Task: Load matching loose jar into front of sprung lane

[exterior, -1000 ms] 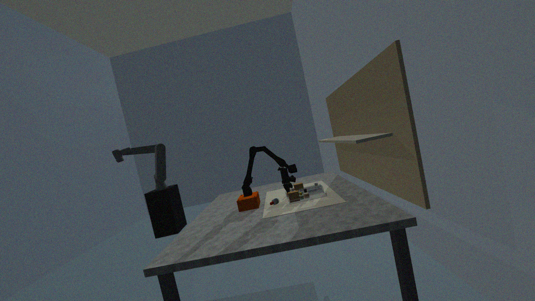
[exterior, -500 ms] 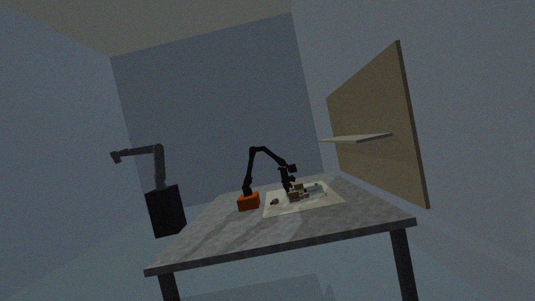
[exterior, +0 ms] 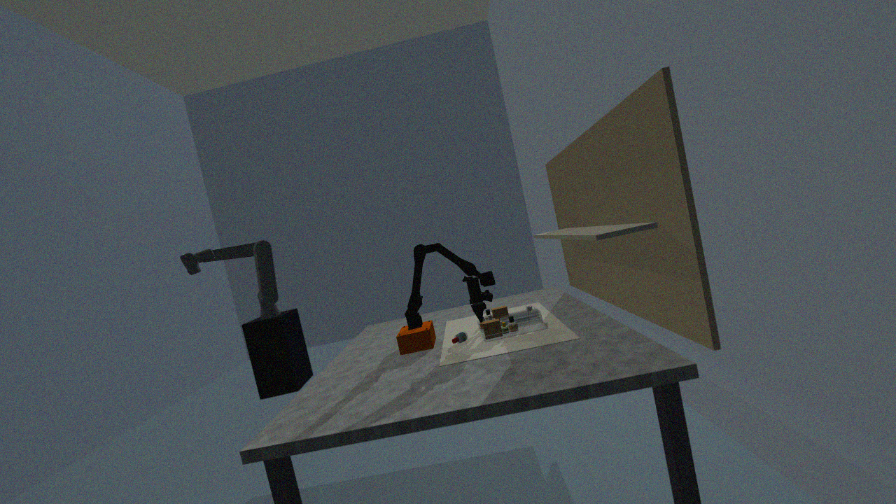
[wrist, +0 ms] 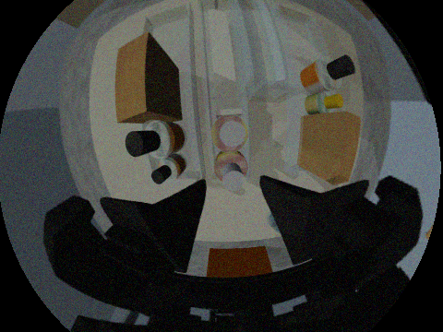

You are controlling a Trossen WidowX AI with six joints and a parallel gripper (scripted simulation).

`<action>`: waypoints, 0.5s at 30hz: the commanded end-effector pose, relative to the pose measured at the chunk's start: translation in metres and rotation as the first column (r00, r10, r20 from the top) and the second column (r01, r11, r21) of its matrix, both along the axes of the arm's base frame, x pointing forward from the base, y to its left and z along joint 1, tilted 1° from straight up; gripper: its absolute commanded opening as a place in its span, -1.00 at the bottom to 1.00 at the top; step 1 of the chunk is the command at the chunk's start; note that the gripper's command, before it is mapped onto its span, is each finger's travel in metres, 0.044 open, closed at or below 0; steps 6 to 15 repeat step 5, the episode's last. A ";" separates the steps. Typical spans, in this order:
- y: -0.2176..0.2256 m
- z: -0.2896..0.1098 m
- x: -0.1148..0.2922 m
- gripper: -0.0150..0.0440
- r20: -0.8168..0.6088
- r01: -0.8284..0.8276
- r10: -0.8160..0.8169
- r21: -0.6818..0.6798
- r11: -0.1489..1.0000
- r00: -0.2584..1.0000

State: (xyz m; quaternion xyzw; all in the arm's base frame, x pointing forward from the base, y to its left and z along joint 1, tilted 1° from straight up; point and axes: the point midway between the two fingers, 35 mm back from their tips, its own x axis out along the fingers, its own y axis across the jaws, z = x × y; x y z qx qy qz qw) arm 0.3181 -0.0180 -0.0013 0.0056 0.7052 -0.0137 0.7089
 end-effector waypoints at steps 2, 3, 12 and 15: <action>0.001 0.001 -0.015 0.42 0.001 -0.001 0.001 0.002 1.000 1.000; 0.001 0.002 -0.019 0.42 0.000 -0.001 0.001 0.002 1.000 1.000; 0.001 0.002 -0.025 0.42 0.000 -0.001 0.001 0.002 1.000 1.000; 0.001 0.002 -0.025 0.42 0.000 -0.001 0.001 0.002 1.000 1.000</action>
